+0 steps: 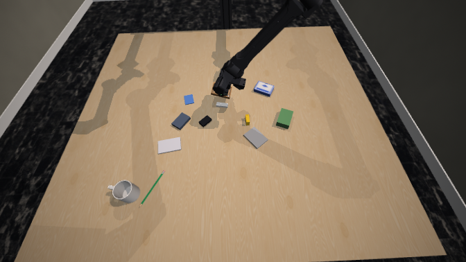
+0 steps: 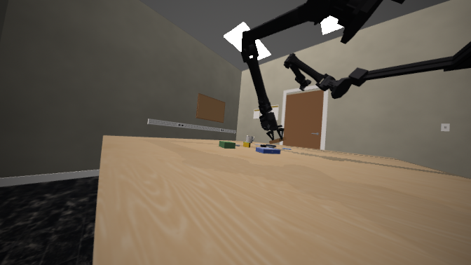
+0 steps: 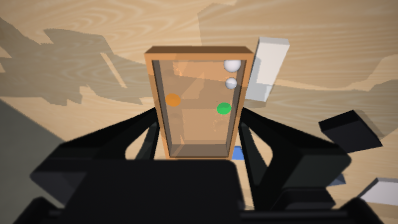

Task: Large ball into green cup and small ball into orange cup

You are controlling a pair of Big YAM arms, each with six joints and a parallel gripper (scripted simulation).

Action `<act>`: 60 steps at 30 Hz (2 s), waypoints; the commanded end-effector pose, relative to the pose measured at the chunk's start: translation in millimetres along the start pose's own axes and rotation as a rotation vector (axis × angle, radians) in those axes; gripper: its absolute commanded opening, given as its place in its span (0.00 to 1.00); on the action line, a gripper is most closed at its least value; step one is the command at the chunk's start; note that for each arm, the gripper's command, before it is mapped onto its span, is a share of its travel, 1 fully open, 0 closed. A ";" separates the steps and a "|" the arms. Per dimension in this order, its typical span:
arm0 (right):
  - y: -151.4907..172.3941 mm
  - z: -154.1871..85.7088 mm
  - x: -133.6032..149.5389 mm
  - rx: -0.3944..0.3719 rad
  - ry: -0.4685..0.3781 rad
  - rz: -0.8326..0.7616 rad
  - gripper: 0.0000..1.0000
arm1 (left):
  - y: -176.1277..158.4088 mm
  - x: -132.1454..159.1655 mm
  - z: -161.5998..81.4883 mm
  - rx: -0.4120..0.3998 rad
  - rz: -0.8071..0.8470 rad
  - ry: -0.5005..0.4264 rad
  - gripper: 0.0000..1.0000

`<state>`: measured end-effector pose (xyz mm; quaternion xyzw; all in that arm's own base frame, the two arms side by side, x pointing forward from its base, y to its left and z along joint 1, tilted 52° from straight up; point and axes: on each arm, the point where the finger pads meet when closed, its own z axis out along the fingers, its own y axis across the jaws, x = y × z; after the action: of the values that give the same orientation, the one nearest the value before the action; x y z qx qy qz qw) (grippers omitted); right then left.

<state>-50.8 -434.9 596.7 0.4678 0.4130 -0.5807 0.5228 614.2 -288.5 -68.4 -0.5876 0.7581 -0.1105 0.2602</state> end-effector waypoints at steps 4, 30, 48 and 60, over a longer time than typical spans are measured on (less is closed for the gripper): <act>-8.0 -3.0 -30.6 0.019 -0.045 -0.015 1.00 | -11.4 13.4 -19.6 0.027 0.043 0.044 0.70; -8.0 -3.0 -30.6 0.019 -0.045 -0.015 1.00 | 8.2 20.4 -3.6 0.265 0.045 -0.212 0.70; -8.0 -3.0 -30.6 0.019 -0.045 -0.015 1.00 | 0.4 -4.9 4.3 0.065 -0.057 -0.235 0.70; -8.0 -3.0 -30.6 0.019 -0.045 -0.015 1.00 | -14.5 -11.7 -12.2 0.042 0.001 -0.082 0.70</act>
<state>-50.8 -434.9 596.7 0.4678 0.4130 -0.5807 0.5228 613.5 -291.4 -67.7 -0.5915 0.7410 -0.0931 0.3040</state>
